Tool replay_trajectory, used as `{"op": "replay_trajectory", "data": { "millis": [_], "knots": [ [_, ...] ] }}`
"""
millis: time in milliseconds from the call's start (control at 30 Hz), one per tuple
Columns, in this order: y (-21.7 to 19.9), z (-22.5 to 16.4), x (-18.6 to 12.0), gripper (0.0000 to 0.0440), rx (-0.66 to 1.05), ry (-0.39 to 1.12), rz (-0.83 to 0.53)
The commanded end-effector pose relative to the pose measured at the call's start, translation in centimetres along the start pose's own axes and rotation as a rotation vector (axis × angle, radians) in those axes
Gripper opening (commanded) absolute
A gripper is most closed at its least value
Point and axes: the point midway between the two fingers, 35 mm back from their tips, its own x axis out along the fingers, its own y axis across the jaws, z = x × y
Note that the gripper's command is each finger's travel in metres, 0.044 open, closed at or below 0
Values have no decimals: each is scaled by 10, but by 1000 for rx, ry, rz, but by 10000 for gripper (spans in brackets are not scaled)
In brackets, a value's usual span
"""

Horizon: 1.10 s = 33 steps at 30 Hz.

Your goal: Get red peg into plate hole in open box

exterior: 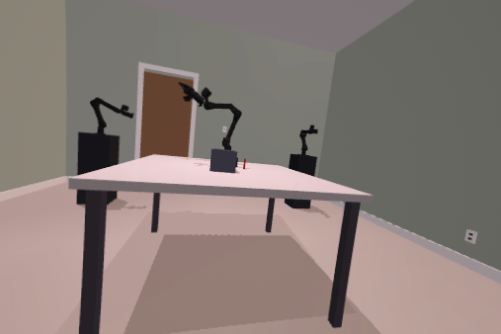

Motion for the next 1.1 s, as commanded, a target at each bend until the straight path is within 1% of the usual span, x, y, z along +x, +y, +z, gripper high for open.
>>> {"op": "replay_trajectory", "data": {
  "millis": [0, 233, 500, 767, 1067],
  "knots": [
    [-24, -13, -2, 440, 56, -2, -53],
    [-74, -30, -9, 440, 161, -32, -176],
    [-128, -49, -26, 440, 275, -76, -321],
    [-176, -68, -51, 440, 378, -130, -472],
    [-225, -90, -88, 440, 477, -203, -650]
  ]
}}
